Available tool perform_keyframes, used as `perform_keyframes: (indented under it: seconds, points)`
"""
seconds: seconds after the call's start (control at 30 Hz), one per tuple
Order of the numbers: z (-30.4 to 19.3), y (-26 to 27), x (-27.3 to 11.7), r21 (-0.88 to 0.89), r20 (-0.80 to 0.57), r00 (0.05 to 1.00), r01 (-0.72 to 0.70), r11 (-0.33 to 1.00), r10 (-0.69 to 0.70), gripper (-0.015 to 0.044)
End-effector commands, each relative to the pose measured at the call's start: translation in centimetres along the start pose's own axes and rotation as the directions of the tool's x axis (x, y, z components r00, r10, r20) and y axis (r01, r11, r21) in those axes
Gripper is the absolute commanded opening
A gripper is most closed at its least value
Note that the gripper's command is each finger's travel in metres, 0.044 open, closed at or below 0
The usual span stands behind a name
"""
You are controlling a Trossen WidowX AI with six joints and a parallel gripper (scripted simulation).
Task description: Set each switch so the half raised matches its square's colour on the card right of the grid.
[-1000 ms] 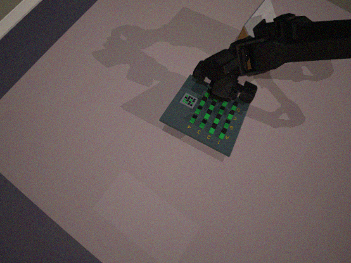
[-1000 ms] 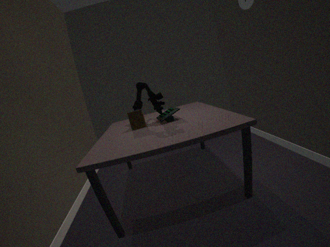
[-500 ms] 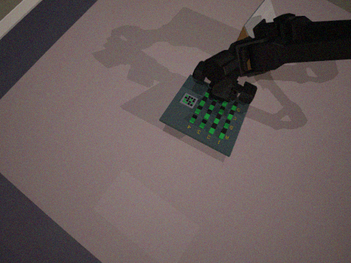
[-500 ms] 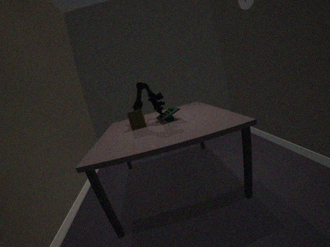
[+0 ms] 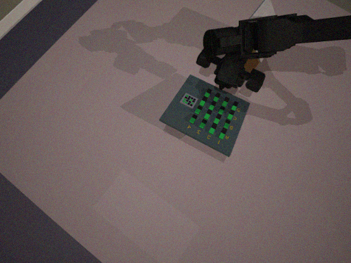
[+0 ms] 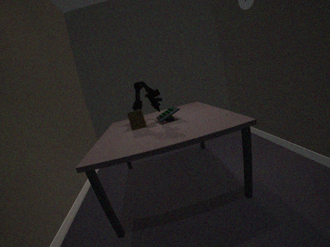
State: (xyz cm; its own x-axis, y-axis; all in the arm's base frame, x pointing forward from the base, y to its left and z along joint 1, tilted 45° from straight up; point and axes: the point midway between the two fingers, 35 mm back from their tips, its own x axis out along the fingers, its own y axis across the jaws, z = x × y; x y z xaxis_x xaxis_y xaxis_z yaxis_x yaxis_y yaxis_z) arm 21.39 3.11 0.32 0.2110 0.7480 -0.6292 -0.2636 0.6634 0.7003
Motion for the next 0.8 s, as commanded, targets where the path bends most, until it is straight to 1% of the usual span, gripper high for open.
perform_keyframes:
  seconds: [0.0,0.1,0.27,0.4,0.57,0.77]
  points:
    - [0.1,0.1,-1.5,-0.012,0.011,1.000,0.003,1.000,-0.003,0.0000]
    - [0.1,0.0,-1.6,-0.012,0.011,1.000,0.003,1.000,-0.003,0.0000]
    - [-1.6,-3.1,-1.6,-0.013,0.010,1.000,0.006,1.000,-0.006,0.0000]
    - [-1.7,-3.2,-1.4,-0.013,0.012,1.000,0.006,1.000,-0.006,0.0000]
    - [-1.8,-3.2,1.8,-0.013,0.037,0.999,0.004,1.000,-0.004,0.0000]
    - [-1.8,-3.1,2.1,-0.013,0.038,0.999,0.003,1.000,-0.003,0.0000]
